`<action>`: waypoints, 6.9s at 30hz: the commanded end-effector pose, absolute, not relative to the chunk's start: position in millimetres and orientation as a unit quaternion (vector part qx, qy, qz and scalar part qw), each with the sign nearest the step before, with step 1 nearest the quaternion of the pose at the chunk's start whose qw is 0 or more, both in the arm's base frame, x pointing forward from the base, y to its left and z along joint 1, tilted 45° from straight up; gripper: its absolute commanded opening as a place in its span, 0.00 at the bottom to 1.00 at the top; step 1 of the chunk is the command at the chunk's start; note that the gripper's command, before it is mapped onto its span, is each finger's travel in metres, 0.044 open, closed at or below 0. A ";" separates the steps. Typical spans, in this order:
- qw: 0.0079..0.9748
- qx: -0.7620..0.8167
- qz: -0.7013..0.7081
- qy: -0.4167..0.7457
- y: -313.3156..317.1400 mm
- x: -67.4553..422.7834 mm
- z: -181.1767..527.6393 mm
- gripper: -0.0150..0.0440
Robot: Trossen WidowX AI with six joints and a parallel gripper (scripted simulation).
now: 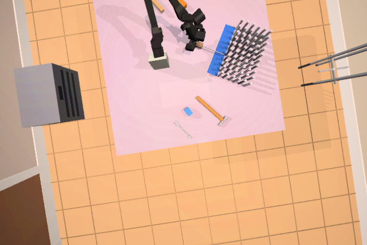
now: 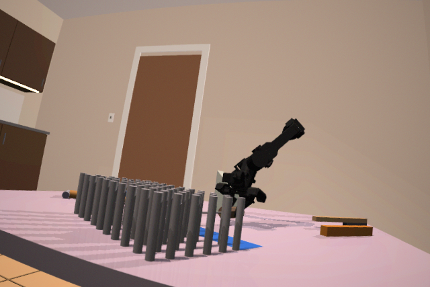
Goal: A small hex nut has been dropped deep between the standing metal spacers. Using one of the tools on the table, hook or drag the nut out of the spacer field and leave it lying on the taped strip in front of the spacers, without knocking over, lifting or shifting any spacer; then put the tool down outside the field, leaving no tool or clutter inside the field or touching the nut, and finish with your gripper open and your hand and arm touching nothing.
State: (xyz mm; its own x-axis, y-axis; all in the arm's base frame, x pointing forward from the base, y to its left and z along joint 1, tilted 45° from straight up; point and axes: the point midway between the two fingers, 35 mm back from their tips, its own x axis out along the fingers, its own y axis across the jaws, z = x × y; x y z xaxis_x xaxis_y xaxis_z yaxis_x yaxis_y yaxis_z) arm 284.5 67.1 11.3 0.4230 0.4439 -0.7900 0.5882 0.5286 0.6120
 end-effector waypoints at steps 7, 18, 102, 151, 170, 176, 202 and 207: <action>0.694 0.483 -0.054 0.532 63.7 290.3 9.5 0.25; 0.694 0.482 -0.054 0.532 61.1 295.4 7.7 0.25; 0.696 0.482 -0.053 0.530 37.8 336.0 -8.8 0.25; 0.696 0.482 -0.053 0.530 22.1 361.5 -19.8 0.25; 0.696 0.482 -0.053 0.529 15.8 371.9 -24.3 0.25; 0.696 0.482 -0.053 0.529 13.9 375.1 -25.6 0.25; 0.697 0.482 -0.053 0.529 5.5 388.6 -31.4 0.25; 0.697 0.482 -0.053 0.529 3.9 391.1 -32.5 0.25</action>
State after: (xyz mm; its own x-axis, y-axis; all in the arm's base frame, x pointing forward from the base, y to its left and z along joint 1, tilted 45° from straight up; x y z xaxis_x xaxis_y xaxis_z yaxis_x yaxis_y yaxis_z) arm 388.0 6.4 -32.7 0.4313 0.4364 -0.7896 0.5858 0.5302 0.6130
